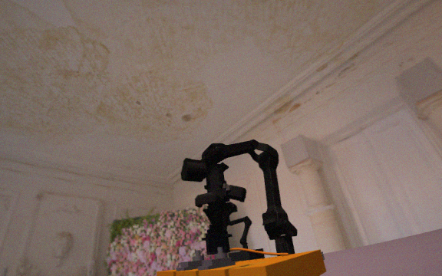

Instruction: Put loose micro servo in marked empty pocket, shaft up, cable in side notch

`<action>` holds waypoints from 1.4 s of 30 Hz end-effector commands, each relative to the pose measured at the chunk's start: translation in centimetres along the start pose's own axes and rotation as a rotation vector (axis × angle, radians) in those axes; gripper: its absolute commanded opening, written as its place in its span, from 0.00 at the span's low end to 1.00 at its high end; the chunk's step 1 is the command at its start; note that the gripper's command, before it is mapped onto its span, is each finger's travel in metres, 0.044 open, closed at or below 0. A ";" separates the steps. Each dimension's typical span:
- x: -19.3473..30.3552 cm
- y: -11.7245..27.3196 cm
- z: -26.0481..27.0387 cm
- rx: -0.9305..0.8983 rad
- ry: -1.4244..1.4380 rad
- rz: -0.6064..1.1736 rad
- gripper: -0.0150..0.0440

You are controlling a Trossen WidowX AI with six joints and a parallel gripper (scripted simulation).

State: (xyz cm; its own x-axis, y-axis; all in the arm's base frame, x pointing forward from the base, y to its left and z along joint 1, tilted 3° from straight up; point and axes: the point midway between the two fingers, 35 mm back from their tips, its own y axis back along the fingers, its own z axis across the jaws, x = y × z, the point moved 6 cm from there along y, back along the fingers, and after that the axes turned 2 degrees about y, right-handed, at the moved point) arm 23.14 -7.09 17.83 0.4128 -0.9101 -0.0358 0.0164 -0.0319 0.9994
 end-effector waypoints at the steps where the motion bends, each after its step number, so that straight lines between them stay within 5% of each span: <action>1: 0.5 0.2 -0.7 0.004 -0.002 0.008 0.25; 42: -13.4 0.2 -7.3 0.011 -0.001 -0.006 0.25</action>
State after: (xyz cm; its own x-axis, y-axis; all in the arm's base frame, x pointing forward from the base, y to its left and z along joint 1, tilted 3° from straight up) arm 24.11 7.44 18.32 0.4165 -0.9082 -0.0407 0.0166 -0.0372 0.9992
